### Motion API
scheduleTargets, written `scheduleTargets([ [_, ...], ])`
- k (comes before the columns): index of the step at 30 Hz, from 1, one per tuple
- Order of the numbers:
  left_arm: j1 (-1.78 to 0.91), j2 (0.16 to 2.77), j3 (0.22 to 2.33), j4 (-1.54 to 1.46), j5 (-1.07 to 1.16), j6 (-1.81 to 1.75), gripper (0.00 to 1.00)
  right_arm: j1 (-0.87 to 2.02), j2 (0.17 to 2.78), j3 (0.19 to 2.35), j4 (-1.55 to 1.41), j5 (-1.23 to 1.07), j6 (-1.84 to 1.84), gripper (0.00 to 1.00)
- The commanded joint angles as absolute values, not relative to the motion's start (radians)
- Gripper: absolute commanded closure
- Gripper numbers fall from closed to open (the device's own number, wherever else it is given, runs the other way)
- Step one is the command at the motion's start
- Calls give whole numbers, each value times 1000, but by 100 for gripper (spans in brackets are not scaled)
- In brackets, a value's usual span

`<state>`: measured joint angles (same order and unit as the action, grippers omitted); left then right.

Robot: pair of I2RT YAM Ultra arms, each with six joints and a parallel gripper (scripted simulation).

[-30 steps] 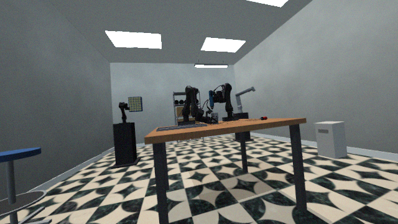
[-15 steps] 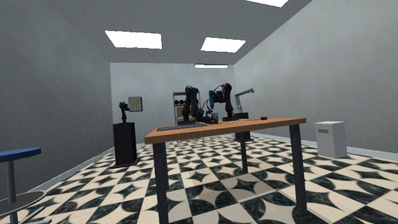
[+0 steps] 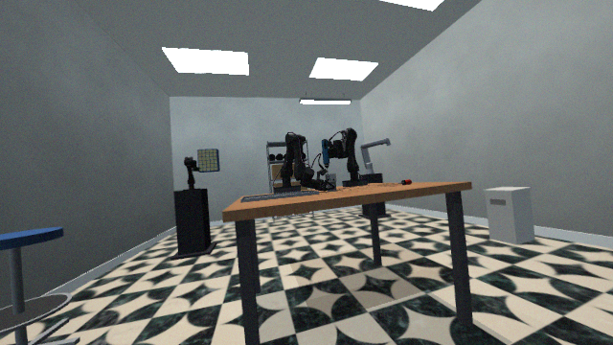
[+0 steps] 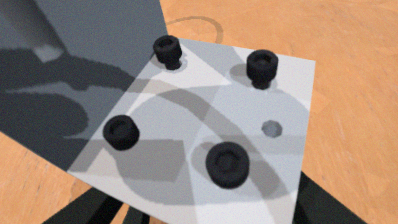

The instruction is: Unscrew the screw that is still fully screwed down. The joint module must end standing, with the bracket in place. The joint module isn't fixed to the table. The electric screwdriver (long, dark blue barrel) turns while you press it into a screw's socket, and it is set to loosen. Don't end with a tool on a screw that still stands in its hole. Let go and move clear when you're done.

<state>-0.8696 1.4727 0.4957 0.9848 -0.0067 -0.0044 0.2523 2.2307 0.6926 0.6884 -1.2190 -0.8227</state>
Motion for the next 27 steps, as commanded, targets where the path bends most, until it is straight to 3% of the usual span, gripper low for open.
scheduleTargets([
  [1,-854,1454,499,1081,2,-14,58,254,2220,701,687,-1226,-822,41],
  [27,-855,1452,511,1080,0,-14,58,254,2220,701,687,-1226,-822,41],
])
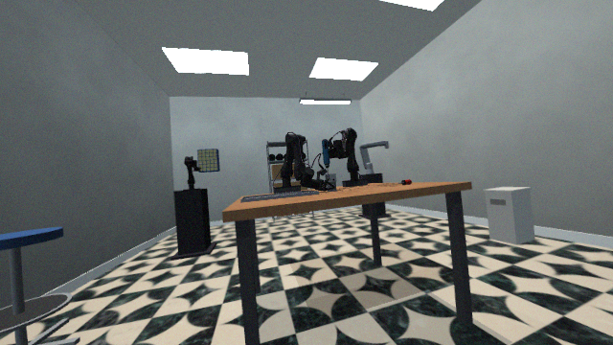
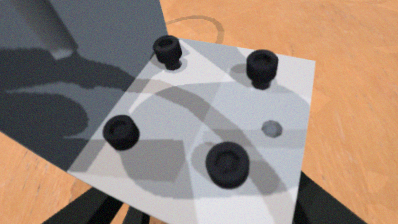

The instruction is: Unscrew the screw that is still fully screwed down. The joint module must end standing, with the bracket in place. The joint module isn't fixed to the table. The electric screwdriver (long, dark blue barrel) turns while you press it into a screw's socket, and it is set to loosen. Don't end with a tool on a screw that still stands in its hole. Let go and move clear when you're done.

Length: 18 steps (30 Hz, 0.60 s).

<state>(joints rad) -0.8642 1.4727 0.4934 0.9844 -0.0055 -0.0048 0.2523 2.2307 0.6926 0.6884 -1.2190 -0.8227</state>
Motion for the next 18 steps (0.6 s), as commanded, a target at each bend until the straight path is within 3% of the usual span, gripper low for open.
scheduleTargets([
  [1,-855,1452,511,1080,0,-14,58,254,2220,701,687,-1226,-822,41],
  [18,-860,1447,514,1079,-12,-15,58,254,2220,701,687,-1226,-822,41],
])
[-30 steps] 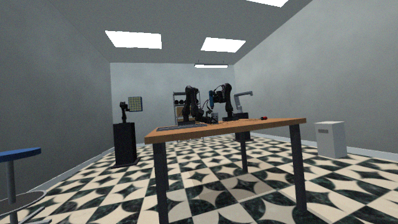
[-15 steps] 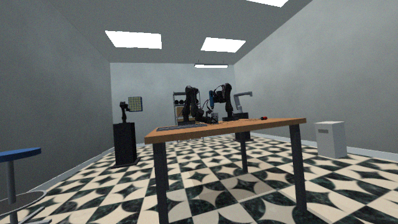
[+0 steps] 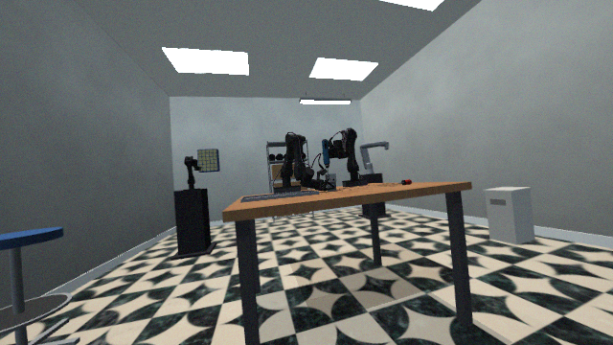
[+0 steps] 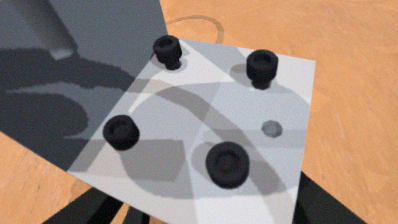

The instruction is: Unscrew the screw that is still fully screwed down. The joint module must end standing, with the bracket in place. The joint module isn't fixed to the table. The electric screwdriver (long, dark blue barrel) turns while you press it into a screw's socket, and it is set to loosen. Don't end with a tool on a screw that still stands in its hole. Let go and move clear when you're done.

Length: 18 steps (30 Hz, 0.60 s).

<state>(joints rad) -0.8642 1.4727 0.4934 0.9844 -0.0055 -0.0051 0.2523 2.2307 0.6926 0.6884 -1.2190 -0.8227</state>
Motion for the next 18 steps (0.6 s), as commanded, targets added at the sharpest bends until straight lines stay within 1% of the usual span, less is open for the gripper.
scheduleTargets([
  [1,-863,1444,517,1078,-14,-14,58,254,2220,701,687,-1226,-822,41],
  [18,-871,1442,519,1076,-16,-14,58,254,2220,701,687,-1226,-822,41],
])
